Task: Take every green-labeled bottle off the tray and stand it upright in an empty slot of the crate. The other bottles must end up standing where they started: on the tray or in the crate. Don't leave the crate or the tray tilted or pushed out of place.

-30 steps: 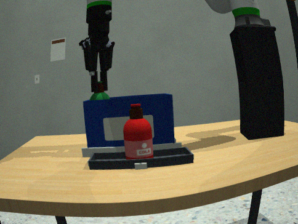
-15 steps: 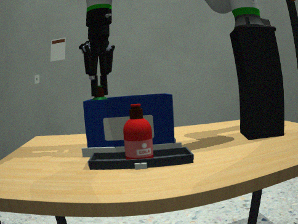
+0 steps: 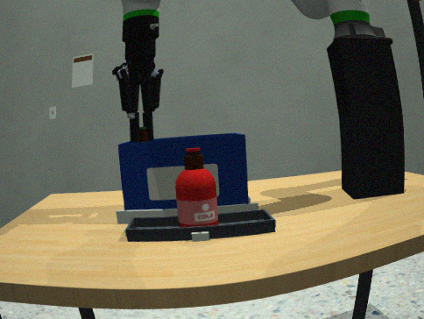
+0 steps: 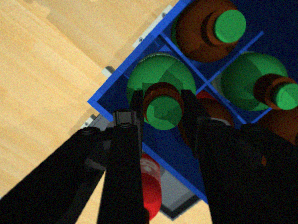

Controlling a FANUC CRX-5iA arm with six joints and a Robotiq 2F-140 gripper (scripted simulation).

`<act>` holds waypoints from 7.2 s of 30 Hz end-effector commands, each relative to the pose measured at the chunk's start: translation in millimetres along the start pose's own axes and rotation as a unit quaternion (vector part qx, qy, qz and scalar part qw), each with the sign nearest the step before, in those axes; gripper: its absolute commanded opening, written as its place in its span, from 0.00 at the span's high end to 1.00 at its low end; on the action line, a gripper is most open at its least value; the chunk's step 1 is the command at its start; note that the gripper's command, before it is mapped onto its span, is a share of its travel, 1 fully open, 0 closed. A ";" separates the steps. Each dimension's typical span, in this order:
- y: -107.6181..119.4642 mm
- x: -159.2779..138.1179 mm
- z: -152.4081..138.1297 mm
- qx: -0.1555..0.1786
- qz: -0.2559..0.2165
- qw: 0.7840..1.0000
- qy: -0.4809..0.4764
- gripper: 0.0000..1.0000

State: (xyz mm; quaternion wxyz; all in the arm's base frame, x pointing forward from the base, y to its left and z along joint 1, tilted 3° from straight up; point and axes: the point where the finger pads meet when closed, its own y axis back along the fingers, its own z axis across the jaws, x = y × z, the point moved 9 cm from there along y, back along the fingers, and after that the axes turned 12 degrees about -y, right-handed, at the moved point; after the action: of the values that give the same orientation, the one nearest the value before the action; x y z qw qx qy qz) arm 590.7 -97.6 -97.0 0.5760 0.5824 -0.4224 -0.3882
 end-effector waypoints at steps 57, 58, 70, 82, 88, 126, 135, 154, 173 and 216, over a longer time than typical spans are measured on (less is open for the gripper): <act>-22.0 0.5 -0.8 0.001 0.001 1.000 0.000 0.90; -22.2 0.5 -0.8 0.001 0.001 1.000 0.000 0.90; -22.9 0.5 -0.8 0.001 0.001 1.000 0.000 0.90; -23.0 0.5 -0.8 0.001 0.001 1.000 0.000 0.90; -23.0 0.5 -0.8 0.001 0.001 1.000 0.000 0.90; -23.3 0.5 -0.8 0.001 0.001 1.000 0.000 0.90; -25.0 0.5 -0.9 0.001 0.001 1.000 0.000 0.90; -32.1 0.5 -1.0 0.001 0.001 1.000 0.000 0.90; -39.5 0.5 -1.0 0.001 0.001 1.000 0.000 0.90; -42.1 0.5 -1.1 0.001 0.001 1.000 0.000 0.90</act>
State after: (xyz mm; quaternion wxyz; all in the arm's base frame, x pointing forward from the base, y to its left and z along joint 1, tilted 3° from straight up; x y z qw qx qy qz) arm 592.9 -98.4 -140.1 0.5760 0.5823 -0.4224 -0.3882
